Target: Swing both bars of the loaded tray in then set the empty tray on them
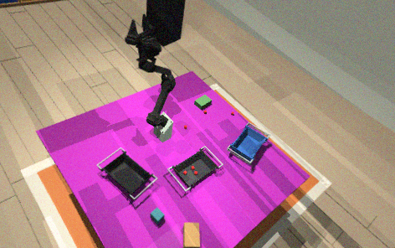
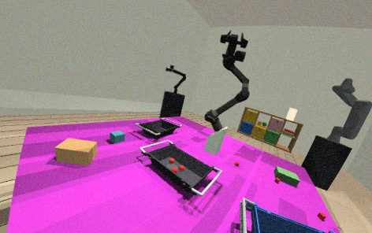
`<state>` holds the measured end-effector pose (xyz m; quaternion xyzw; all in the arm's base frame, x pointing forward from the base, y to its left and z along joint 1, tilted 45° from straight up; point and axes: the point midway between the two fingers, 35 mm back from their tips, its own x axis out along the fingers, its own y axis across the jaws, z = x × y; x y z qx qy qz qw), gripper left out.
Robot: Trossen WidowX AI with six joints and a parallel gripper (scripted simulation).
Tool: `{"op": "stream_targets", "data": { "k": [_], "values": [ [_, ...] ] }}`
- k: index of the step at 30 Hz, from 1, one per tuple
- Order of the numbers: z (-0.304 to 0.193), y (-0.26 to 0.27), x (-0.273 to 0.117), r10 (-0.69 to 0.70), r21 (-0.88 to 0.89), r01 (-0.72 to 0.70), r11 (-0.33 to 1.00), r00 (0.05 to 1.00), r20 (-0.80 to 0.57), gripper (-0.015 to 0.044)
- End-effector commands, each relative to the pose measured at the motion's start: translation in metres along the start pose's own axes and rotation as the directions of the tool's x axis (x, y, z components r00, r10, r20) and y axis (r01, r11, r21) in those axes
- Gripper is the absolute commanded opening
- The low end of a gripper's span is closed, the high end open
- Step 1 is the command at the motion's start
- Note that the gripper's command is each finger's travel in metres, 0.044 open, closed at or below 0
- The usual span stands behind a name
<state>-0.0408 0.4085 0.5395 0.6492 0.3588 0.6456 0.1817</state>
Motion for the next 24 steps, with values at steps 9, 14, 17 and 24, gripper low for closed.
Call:
{"op": "stream_targets", "data": {
  "k": [9,14,17,24],
  "values": [
    [-0.005,0.008,-0.001,0.018,0.016,-0.018,1.000,1.000,-0.014,0.0164],
    [-0.040,0.064,-0.011,0.155,0.125,-0.142,0.982,0.983,-0.102,0.0086],
    [-0.057,0.099,-0.017,0.240,0.184,-0.212,0.960,0.960,-0.145,0.0086],
    [-0.094,0.195,-0.049,0.471,0.362,-0.372,0.855,0.850,-0.238,0.0086]
  ]
}}
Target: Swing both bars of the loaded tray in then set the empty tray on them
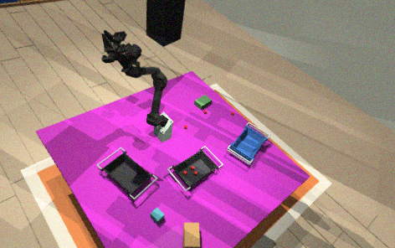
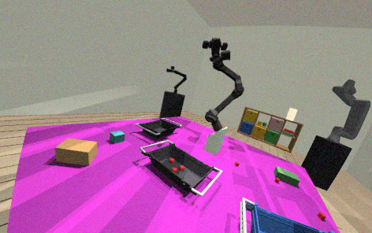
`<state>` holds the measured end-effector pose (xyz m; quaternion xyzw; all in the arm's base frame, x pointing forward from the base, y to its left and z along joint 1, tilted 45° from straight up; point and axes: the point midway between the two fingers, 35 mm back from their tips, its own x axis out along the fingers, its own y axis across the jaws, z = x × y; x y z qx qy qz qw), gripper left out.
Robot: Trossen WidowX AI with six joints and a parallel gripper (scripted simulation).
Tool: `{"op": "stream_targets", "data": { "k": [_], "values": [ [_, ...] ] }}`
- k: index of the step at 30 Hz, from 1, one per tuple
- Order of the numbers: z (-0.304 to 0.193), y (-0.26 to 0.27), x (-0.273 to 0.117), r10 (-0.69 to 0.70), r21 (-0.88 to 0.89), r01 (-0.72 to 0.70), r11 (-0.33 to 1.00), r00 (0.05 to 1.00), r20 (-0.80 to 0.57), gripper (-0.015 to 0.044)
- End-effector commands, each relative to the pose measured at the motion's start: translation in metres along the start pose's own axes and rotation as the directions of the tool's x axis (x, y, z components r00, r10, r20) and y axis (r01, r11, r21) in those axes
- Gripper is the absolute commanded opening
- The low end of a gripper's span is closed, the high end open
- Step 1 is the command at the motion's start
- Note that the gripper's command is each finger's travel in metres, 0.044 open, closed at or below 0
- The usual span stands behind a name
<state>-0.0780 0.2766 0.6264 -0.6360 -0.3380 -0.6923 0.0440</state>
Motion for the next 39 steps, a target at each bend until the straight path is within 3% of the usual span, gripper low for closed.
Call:
{"op": "stream_targets", "data": {
  "k": [1,9,17,28,39],
  "values": [
    [-0.041,0.065,0.002,0.159,0.112,-0.147,0.983,0.981,-0.110,0.0086],
    [-0.086,0.176,-0.020,0.432,0.305,-0.367,0.879,0.884,-0.181,0.0086],
    [-0.108,0.285,-0.068,0.683,0.493,-0.523,0.695,0.696,-0.224,0.0086],
    [-0.095,0.418,-0.173,0.930,0.704,-0.617,0.352,0.314,-0.190,0.0086],
    [-0.043,0.501,-0.311,0.989,0.816,-0.578,-0.004,-0.122,-0.082,0.0086]
  ]
}}
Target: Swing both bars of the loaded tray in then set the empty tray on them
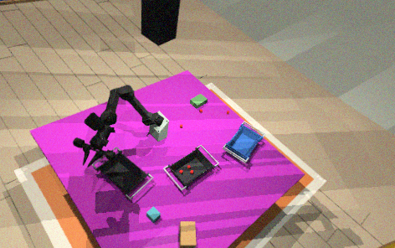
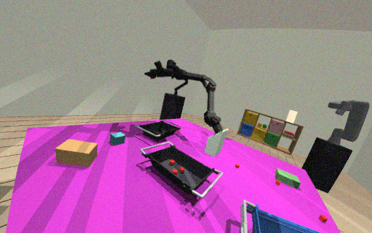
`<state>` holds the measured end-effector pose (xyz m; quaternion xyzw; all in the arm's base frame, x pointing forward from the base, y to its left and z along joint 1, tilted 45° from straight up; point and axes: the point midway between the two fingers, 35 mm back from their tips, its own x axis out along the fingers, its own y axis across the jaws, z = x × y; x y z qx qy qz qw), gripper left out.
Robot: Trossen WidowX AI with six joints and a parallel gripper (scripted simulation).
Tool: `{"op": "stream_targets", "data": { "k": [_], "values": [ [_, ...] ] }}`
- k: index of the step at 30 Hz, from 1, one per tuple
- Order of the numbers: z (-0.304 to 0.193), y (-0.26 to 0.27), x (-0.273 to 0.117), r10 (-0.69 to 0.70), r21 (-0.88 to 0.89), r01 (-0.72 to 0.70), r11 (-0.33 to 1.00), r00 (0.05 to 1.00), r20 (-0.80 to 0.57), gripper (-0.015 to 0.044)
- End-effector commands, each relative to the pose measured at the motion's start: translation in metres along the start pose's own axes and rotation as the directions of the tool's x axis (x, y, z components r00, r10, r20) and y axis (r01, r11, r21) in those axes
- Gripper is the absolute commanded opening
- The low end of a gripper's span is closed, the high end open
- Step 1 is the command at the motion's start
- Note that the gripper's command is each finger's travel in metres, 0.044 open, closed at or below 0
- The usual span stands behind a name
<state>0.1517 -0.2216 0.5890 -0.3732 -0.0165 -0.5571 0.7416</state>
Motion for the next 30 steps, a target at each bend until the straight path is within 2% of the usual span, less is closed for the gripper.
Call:
{"op": "stream_targets", "data": {
  "k": [1,9,18,24,30],
  "values": [
    [-0.032,0.061,0.021,0.150,0.044,-0.146,0.988,0.981,-0.122,0.0086],
    [-0.082,0.170,0.030,0.372,0.121,-0.352,0.928,0.866,-0.335,0.0086],
    [-0.136,0.297,-0.004,0.527,0.175,-0.537,0.825,0.621,-0.580,0.0086],
    [-0.175,0.364,-0.048,0.503,0.141,-0.636,0.759,0.434,-0.747,0.0086],
    [-0.215,0.419,-0.111,0.362,0.043,-0.750,0.660,0.268,-0.893,0.0086]
  ]
}}
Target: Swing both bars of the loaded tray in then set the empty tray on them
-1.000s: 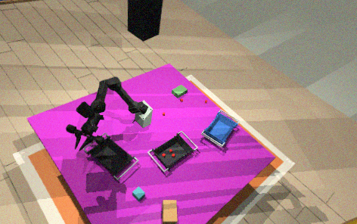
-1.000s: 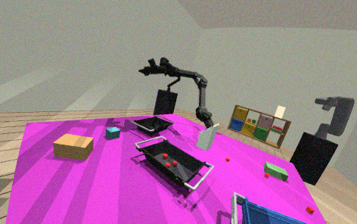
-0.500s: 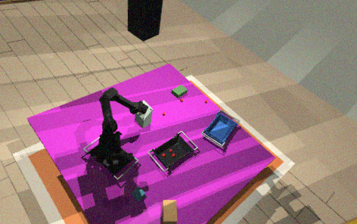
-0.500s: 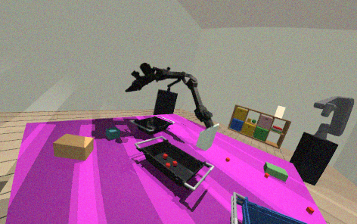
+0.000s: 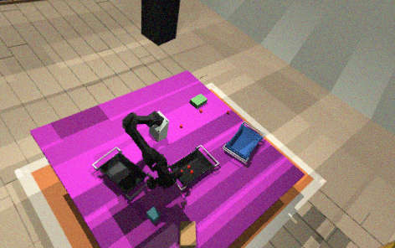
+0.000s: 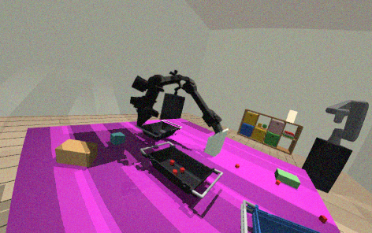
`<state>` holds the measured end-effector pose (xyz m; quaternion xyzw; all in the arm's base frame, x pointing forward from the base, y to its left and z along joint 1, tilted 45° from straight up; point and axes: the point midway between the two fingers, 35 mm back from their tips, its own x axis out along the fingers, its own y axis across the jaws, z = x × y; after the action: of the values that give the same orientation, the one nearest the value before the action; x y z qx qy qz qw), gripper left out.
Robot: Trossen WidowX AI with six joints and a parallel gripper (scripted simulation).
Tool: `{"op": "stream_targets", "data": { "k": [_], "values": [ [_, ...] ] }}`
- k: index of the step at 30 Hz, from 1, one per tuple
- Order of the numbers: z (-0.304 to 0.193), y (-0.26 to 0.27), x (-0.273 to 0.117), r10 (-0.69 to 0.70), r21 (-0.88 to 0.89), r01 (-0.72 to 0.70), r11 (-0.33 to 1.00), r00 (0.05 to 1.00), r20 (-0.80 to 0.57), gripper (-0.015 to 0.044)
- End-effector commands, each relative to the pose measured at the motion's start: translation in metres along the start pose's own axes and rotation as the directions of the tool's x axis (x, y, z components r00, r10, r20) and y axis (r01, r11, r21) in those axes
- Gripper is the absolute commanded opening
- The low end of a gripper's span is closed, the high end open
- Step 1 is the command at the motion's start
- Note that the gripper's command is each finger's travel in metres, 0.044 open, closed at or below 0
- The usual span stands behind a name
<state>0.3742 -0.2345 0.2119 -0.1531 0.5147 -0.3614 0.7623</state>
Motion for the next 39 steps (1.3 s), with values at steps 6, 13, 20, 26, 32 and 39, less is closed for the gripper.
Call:
{"op": "stream_targets", "data": {
  "k": [6,13,20,26,32,39],
  "values": [
    [-0.047,0.085,0.033,-0.104,-0.263,0.025,0.965,0.950,-0.294,0.0086],
    [-0.048,0.085,0.036,-0.104,-0.262,0.025,0.965,0.950,-0.294,0.0086],
    [-0.055,0.082,0.064,-0.105,-0.262,0.025,0.965,0.950,-0.294,0.0086],
    [-0.064,0.079,0.089,-0.107,-0.263,0.028,0.964,0.950,-0.293,0.0086],
    [-0.065,0.079,0.090,-0.107,-0.263,0.028,0.964,0.950,-0.293,0.0086],
    [-0.062,0.088,0.076,-0.106,-0.263,0.026,0.964,0.950,-0.293,0.0086]
  ]
}}
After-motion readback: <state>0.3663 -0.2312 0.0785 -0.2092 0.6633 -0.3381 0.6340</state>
